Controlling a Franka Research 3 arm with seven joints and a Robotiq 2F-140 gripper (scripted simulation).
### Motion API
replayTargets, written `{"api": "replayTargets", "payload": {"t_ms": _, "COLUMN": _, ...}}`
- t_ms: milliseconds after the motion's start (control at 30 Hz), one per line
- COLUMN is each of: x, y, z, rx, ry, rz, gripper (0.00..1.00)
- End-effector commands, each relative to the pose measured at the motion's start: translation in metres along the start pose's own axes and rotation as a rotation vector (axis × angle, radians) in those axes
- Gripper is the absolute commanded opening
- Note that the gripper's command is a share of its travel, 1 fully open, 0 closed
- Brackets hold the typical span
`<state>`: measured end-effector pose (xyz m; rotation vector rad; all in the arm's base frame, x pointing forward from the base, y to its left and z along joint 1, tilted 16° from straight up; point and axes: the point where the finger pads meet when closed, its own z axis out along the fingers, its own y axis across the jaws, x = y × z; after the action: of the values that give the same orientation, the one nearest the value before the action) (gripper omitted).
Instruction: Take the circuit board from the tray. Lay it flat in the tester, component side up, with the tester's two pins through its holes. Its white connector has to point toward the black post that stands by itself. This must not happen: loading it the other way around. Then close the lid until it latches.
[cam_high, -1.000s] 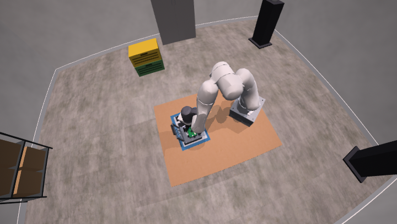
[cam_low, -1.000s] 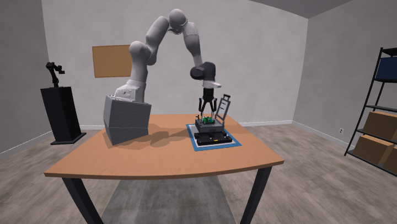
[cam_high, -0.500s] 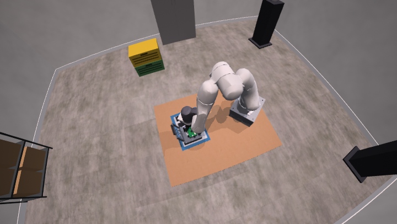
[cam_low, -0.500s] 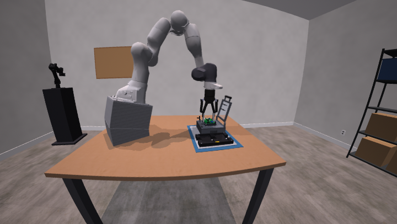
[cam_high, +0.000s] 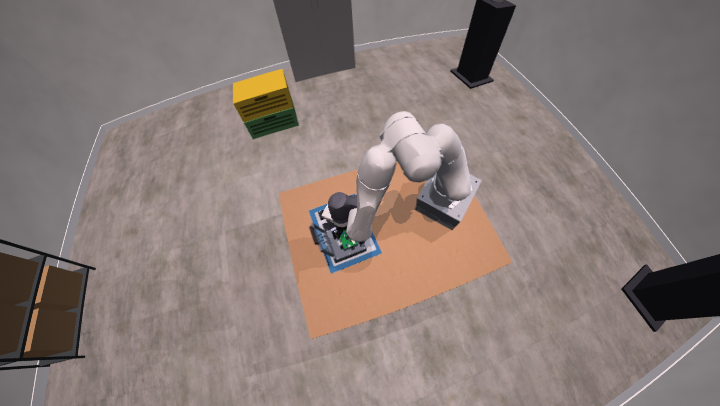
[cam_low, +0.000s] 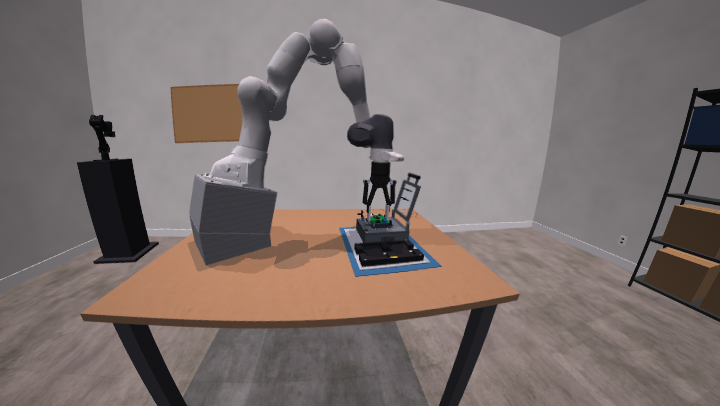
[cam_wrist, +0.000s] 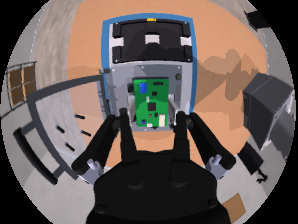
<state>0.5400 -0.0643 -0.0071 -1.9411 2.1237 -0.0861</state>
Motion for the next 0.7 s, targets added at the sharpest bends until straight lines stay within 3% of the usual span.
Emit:
{"api": "replayTargets", "payload": {"t_ms": 0, "x": -0.0013, "y": -0.0012, "z": 0.0008, "rx": 0.002, "ry": 0.001, "rz": -0.010, "gripper": 0.46}}
{"api": "replayTargets", "payload": {"t_ms": 667, "x": -0.0013, "y": -0.0012, "z": 0.0039, "rx": 0.002, "ry": 0.001, "rz": -0.010, "gripper": 0.46}}
